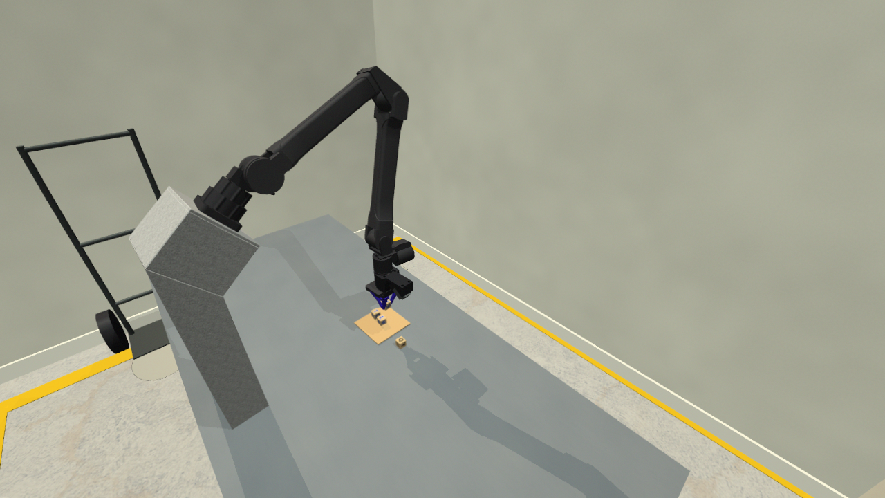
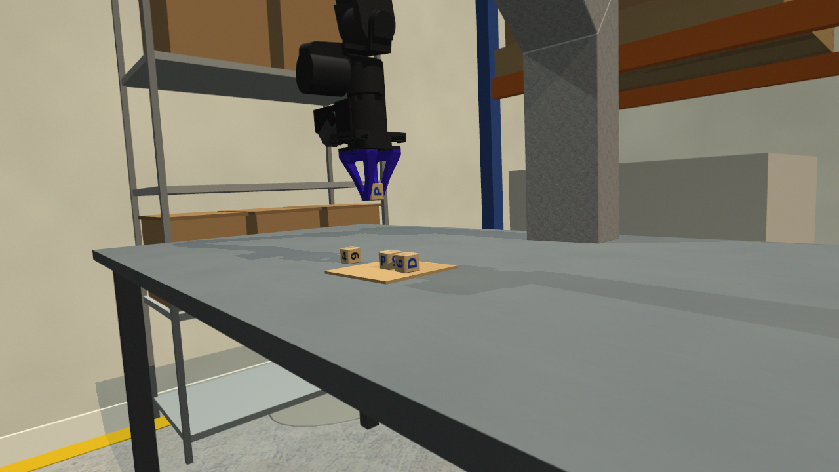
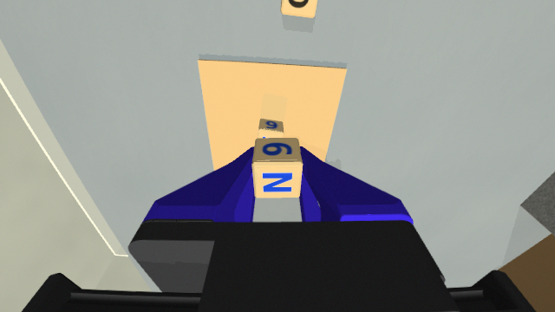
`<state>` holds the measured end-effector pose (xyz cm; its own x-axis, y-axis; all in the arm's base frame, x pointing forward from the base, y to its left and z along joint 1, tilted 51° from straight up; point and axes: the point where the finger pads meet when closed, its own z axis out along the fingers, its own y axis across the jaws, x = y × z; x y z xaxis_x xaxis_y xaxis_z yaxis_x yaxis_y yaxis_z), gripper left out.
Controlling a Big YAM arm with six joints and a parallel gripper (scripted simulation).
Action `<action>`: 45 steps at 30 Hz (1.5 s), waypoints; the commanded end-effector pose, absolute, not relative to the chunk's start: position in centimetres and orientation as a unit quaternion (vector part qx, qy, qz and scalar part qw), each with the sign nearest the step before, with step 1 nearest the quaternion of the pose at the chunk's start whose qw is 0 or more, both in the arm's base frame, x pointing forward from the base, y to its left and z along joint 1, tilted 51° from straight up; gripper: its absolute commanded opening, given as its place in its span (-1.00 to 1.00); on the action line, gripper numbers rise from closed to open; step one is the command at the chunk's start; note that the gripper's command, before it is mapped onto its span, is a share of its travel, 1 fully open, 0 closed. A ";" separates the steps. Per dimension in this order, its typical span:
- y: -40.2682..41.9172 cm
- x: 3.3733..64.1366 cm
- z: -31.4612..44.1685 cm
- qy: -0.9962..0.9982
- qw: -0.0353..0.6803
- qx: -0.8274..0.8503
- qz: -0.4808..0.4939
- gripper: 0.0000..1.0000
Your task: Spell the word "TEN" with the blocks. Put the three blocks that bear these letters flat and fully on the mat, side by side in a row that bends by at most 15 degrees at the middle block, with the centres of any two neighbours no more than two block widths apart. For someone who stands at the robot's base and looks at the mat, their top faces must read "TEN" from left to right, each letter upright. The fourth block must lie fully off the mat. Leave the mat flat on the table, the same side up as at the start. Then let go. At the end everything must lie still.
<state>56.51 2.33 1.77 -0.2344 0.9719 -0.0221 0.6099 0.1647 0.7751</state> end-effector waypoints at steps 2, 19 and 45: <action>2.3 55.7 1.4 0.655 0.246 0.621 0.353 -0.57; 3.1 58.4 0.1 0.656 0.248 0.617 0.357 -0.57; 4.4 63.8 -4.7 0.657 0.246 0.618 0.355 -0.57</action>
<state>63.57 3.56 -4.40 -0.1133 0.9875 0.1097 0.6399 -0.0120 0.7684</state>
